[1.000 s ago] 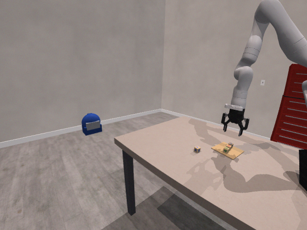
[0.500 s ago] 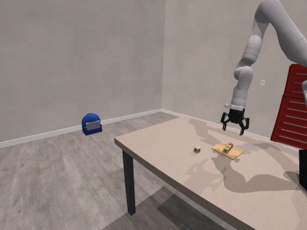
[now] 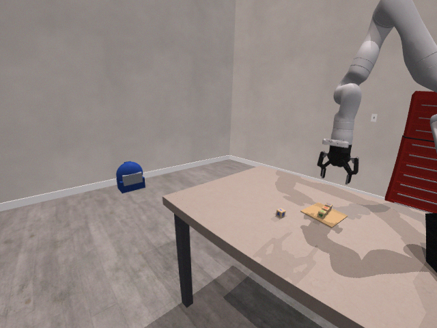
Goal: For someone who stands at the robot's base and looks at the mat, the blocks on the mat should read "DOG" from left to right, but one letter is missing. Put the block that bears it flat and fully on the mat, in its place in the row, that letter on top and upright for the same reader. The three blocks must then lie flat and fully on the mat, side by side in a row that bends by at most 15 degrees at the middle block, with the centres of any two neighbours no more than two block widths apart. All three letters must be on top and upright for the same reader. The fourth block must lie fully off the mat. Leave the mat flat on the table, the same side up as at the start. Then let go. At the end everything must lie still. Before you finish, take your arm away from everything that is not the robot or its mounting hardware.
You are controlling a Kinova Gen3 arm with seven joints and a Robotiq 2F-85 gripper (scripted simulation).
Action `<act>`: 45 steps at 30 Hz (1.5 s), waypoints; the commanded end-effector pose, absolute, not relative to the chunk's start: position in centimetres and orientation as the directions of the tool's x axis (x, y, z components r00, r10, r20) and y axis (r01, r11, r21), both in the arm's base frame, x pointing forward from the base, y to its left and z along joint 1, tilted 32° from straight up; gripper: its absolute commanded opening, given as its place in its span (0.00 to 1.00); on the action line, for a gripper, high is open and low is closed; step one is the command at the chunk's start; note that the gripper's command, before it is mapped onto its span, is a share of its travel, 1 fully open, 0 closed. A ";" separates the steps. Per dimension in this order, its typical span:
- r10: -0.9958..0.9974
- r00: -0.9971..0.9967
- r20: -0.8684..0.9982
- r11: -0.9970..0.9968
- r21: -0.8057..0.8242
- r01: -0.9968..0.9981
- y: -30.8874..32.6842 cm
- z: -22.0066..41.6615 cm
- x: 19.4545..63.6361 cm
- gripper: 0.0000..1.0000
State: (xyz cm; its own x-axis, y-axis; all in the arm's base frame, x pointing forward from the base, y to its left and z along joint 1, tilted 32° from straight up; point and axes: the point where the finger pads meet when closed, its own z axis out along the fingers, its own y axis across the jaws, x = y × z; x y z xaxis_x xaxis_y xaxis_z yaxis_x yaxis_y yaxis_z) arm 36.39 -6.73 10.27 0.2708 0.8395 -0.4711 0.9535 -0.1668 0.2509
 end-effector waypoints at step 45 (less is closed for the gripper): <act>0.855 0.258 -0.450 -0.146 0.267 0.952 -3.4 14.2 36.4 1.00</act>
State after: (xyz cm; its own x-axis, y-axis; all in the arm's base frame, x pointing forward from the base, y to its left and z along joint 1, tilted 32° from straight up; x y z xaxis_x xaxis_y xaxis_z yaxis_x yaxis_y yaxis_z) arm 36.36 -3.48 14.20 0.2578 0.8549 -0.4502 0.9526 -0.1470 0.2664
